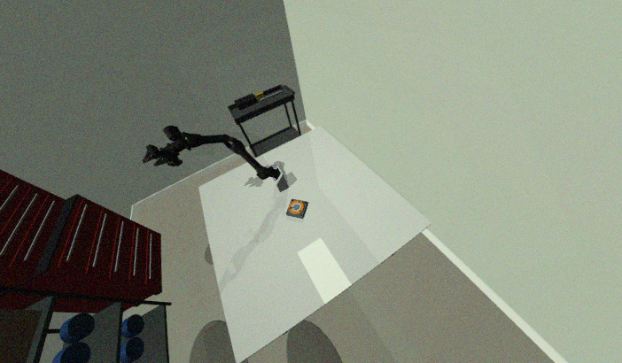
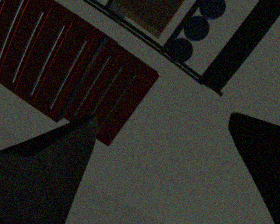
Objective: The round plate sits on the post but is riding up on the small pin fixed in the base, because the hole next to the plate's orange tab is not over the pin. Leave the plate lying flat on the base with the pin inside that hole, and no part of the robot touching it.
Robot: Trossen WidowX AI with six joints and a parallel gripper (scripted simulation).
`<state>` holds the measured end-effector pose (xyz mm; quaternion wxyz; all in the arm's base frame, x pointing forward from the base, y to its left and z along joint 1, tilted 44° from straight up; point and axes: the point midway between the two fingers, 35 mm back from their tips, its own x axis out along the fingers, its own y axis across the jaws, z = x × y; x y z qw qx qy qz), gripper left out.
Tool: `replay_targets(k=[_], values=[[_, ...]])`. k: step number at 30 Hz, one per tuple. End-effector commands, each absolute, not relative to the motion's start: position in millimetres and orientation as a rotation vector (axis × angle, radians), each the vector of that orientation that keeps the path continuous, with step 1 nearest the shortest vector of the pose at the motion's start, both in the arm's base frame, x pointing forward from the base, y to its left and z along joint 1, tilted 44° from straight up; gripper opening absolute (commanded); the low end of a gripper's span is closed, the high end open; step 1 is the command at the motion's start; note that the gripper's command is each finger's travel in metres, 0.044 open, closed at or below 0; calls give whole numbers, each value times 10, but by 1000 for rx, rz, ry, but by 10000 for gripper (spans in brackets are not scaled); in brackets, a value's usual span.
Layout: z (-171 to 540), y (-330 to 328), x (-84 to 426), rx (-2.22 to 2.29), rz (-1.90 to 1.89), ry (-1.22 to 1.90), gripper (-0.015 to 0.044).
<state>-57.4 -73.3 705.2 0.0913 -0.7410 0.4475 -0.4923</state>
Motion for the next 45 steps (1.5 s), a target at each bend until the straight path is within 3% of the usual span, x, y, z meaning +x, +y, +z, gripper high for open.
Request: replay_targets(k=[1, 4, 9, 15, 32, 45], values=[[7045, -754, -531, -2200, -1455, 1312, 374], [6901, -1029, 91, -2159, -1329, 1090, 295], [6741, -1206, 525, -2115, -1218, 1000, 164], [6301, -1433, 1460, -1977, -994, 800, 6], [4439, -1256, 3293, -1609, -405, 753, 0], [2689, -884, 3811, -1148, -235, 974, 0]])
